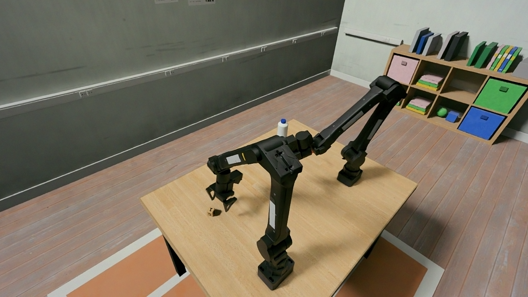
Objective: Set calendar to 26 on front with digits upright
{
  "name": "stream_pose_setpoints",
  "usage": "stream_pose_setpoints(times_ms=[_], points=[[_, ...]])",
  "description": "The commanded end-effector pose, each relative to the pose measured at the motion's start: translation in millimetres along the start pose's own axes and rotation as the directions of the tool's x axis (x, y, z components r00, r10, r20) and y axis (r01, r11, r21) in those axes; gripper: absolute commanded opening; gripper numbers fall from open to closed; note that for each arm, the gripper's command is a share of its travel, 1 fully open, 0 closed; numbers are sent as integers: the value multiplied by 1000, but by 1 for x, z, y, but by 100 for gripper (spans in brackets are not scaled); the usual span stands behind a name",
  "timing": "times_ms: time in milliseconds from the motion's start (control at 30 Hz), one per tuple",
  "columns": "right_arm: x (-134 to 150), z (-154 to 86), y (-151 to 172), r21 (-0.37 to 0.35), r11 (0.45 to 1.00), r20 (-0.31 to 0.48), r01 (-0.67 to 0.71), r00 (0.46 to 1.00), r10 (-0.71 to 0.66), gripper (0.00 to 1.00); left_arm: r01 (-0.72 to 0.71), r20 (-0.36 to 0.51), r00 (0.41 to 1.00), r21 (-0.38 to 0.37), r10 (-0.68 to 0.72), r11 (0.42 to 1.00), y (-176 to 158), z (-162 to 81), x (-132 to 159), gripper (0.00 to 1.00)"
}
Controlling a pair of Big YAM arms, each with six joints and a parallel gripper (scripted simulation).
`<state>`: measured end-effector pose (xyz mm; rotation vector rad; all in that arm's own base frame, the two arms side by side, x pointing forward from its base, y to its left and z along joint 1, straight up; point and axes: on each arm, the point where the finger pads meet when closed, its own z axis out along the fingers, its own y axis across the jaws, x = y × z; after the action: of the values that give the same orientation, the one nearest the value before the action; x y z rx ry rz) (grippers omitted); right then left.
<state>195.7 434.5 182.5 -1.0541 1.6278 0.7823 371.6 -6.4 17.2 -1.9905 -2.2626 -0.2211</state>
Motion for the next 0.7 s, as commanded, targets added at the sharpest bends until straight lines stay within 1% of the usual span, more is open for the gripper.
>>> stream_pose_setpoints(times_ms=[0, 67, 133, 267, 367, 500, 567, 633, 667], points=[[-9, 2, -1, 2, 1000, 18, -2, 1000, 2, 100, 167, 8, 986, -13, -167, 986, 22, -8, 3, 100], [-9, 2, -1, 2, 1000, 18, -2, 1000, 2, 100, 259, 16, 966, -1, -259, 966, 23, -8, 5, 100], [-9, 2, -1, 2, 1000, 18, -2, 1000, 2, 100, 370, 27, 928, 18, -371, 929, 24, -6, 9, 100], [-9, 2, -1, 2, 1000, 18, -2, 1000, 2, 100, 523, 36, 850, 50, -525, 851, 26, -5, 13, 100], [-9, 2, -1, 2, 1000, 18, -2, 1000, 2, 100, 630, 36, 773, 75, -633, 773, 28, -4, 17, 100], [-9, 2, -1, 2, 1000, 18, -2, 1000, 2, 100, 754, 28, 649, 108, -760, 648, 30, -2, 22, 100], [-9, 2, -1, 2, 1000, 18, -2, 1000, 2, 100, 754, 28, 649, 108, -760, 648, 30, -2, 22, 100], [-9, 2, -1, 2, 1000, 18, -2, 1000, 2, 100, 810, 19, 576, 123, -817, 574, 31, -2, 25, 100], [-9, 2, -1, 2, 1000, 18, -2, 1000, 2, 100, 842, 12, 525, 134, -851, 522, 32, -1, 27, 100]])
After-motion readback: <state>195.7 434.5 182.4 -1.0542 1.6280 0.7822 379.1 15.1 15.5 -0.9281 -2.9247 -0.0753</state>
